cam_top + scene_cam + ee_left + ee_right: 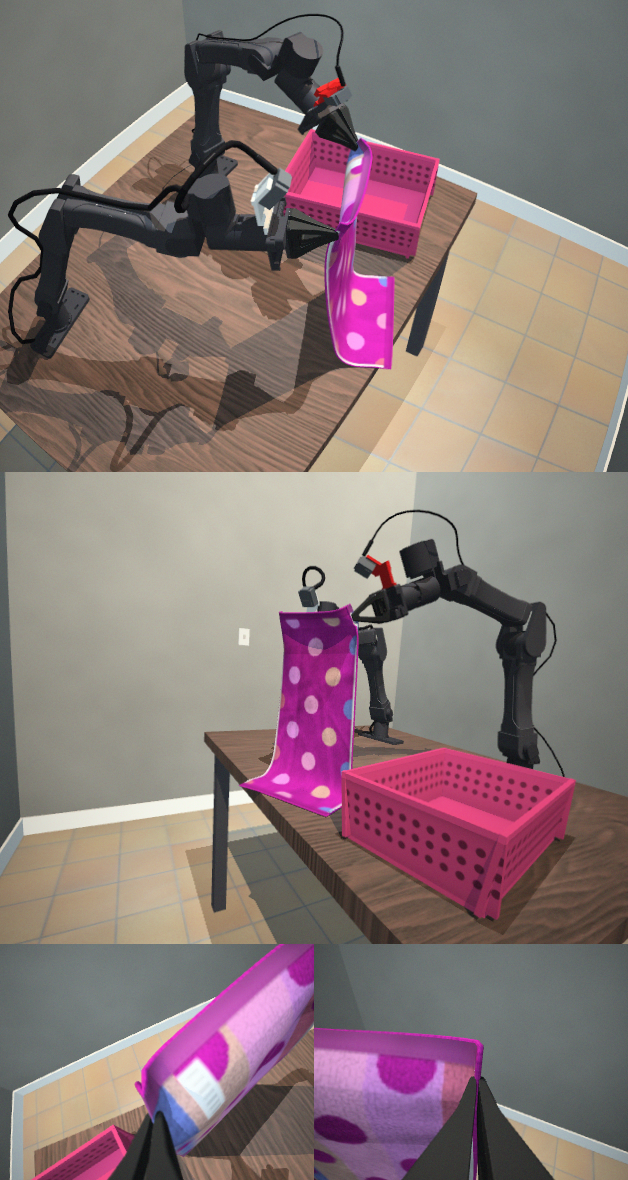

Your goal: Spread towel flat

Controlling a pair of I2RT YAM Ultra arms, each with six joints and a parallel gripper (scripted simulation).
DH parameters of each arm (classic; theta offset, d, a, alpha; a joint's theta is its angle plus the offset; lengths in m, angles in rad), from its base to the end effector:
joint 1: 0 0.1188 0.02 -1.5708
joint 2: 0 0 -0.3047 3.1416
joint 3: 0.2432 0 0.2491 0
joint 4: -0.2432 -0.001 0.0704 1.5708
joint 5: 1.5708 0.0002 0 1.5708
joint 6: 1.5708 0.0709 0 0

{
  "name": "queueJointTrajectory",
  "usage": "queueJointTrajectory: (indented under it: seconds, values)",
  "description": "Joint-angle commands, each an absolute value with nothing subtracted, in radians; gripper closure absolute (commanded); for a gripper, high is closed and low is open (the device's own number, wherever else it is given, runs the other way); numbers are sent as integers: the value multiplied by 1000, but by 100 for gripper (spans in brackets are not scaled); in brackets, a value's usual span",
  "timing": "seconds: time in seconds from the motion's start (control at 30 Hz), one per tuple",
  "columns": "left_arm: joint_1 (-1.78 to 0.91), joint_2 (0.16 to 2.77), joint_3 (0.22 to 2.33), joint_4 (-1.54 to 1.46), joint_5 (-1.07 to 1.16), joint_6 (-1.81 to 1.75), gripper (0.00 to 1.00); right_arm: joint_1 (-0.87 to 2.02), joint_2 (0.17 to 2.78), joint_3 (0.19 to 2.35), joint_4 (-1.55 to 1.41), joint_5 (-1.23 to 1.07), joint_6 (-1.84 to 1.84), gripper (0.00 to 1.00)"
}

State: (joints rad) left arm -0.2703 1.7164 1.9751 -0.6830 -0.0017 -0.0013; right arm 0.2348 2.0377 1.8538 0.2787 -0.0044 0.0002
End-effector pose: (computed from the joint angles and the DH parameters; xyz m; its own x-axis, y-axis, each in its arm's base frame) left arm 0.3966 -0.1087 0.4818 -0.3971 0.1087 -0.9113 0.2650 0.9642 -0.0005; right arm 0.5312 0.1284 0.4188 0.0920 0.0222 -0.9955 -0.2369 0.9715 -0.0002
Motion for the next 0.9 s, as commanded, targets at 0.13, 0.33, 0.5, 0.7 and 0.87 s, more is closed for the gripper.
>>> queueJointTrajectory:
  seconds: [0.13, 0.33, 0.5, 0.7, 0.87]
  values:
    - [-295, 1663, 1943, -785, -4, -1, 100, 246, 1945, 1964, -92, 2, -3, 100]
    - [-323, 1649, 1933, -908, -3, -1, 100, 245, 1892, 1952, -296, 2, -4, 100]
    - [-341, 1647, 1970, -978, -2, -2, 100, 250, 1876, 1961, -412, 2, -5, 100]
    - [-379, 1641, 1904, -1091, -2, -2, 100, 255, 1844, 1952, -600, 3, -6, 100]
    - [-398, 1628, 1864, -1127, -2, -5, 100, 250, 1838, 1962, -710, 4, -5, 100]
